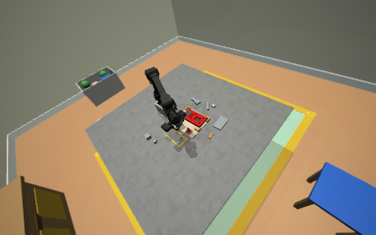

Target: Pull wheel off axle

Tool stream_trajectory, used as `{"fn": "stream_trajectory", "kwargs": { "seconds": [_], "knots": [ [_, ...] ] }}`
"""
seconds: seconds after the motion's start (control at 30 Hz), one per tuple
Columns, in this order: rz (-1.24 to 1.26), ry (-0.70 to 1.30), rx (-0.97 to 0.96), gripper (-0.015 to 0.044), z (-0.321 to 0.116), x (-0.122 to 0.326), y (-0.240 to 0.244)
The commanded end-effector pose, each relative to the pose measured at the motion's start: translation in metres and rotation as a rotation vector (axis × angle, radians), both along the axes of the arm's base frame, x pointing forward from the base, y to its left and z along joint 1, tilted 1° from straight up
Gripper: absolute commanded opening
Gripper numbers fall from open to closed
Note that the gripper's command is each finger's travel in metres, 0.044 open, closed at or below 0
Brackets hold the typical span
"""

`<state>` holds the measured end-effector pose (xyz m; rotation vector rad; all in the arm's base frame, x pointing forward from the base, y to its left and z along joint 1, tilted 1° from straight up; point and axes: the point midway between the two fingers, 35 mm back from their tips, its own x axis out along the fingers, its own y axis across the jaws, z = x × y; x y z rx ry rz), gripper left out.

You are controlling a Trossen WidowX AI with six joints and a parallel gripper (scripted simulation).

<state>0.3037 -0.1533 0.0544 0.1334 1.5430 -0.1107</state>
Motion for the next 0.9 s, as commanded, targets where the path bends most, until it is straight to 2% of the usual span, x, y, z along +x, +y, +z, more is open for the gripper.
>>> {"fn": "stream_trajectory", "kwargs": {
  "seconds": [0.0, 0.4, 0.67, 0.87],
  "knots": [
    [0.000, -0.006, -0.002, 0.0000, 0.002, -0.009, -0.010],
    [0.001, -0.007, -0.004, 0.0000, -0.003, -0.025, -0.027],
    [0.001, -0.007, -0.004, 0.0000, -0.023, -0.024, -0.027],
    [0.001, -0.007, -0.004, 0.0000, -0.059, -0.021, -0.028]
  ]
}}
